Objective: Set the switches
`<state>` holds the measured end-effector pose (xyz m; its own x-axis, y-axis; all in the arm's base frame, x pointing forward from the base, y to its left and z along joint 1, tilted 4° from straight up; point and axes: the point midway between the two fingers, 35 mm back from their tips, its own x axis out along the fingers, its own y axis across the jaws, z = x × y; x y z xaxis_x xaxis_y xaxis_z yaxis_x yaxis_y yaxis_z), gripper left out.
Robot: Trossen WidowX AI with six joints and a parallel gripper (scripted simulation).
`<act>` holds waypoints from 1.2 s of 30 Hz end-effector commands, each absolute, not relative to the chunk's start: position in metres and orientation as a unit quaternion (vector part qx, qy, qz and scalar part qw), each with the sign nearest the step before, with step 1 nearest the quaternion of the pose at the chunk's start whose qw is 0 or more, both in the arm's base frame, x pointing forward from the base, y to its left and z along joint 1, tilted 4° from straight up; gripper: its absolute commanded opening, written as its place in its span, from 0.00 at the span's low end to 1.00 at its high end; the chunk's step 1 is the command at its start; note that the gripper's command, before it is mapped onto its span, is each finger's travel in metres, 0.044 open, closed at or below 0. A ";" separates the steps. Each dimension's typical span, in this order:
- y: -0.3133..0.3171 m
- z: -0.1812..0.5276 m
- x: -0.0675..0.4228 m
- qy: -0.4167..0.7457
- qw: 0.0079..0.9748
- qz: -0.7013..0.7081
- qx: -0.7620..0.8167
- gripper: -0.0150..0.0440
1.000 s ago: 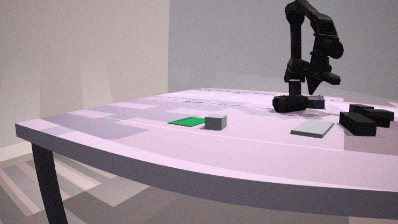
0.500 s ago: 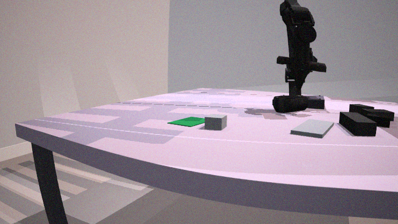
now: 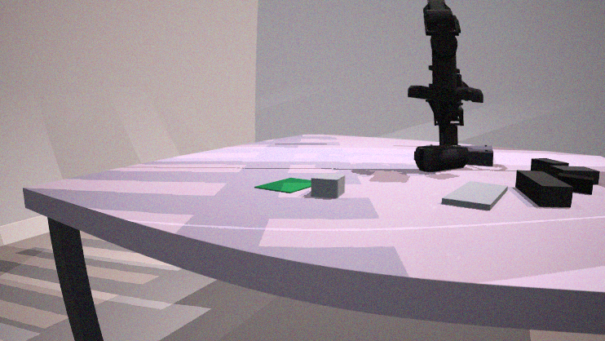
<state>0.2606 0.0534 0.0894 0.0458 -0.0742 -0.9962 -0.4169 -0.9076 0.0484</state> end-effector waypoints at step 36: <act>0.052 0.048 0.260 0.170 0.132 0.680 -0.700 0.25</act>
<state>0.2617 0.0519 0.0510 0.0255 -0.0596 -0.9979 -0.4210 -0.9060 0.0434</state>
